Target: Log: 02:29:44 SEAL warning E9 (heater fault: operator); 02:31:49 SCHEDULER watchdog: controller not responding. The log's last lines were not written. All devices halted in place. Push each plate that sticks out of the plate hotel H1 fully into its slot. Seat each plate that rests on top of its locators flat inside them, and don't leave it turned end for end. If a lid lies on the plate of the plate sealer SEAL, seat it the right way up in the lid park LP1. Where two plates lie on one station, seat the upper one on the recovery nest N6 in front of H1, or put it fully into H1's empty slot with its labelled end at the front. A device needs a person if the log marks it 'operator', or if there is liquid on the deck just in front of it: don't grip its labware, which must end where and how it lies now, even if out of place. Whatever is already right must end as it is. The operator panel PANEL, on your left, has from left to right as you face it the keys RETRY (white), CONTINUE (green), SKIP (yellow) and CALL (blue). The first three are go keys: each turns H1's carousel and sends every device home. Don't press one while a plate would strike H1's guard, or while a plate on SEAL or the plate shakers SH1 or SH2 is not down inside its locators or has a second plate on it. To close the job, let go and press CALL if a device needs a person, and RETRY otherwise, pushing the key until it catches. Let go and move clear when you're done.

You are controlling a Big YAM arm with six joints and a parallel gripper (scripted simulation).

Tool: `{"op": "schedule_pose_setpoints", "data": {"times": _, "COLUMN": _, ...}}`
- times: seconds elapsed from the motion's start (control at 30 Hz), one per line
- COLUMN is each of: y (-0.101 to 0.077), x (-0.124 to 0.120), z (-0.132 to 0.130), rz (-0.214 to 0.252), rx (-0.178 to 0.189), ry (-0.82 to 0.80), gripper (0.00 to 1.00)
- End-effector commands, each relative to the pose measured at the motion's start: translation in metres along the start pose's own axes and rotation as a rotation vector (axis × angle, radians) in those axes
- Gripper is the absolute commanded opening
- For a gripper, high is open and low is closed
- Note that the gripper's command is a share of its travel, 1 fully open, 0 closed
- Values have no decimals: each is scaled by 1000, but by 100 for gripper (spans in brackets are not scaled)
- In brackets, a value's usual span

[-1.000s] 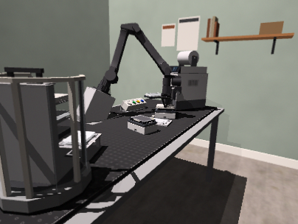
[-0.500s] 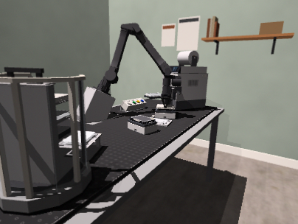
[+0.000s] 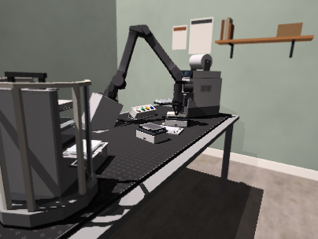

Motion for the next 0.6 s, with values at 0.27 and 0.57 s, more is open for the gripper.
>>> {"op": "schedule_pose_setpoints", "data": {"times": 0.27, "y": 10, "x": -1, "z": 4, "rz": 8, "rx": 2, "ry": 1, "gripper": 84}}
{"op": "schedule_pose_setpoints", "data": {"times": 0.57, "y": 10, "x": 1, "z": 4, "rz": 5, "rx": 2, "ry": 1, "gripper": 84}}
Point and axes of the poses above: the point where the finger pads meet when closed, its own y axis out along the fingers, its own z axis across the jaws, x = y × z, the point moved 2 cm from there along -y, back along the fingers, and after that the axes turned 9 degrees about -y, right-handed, at the moved point
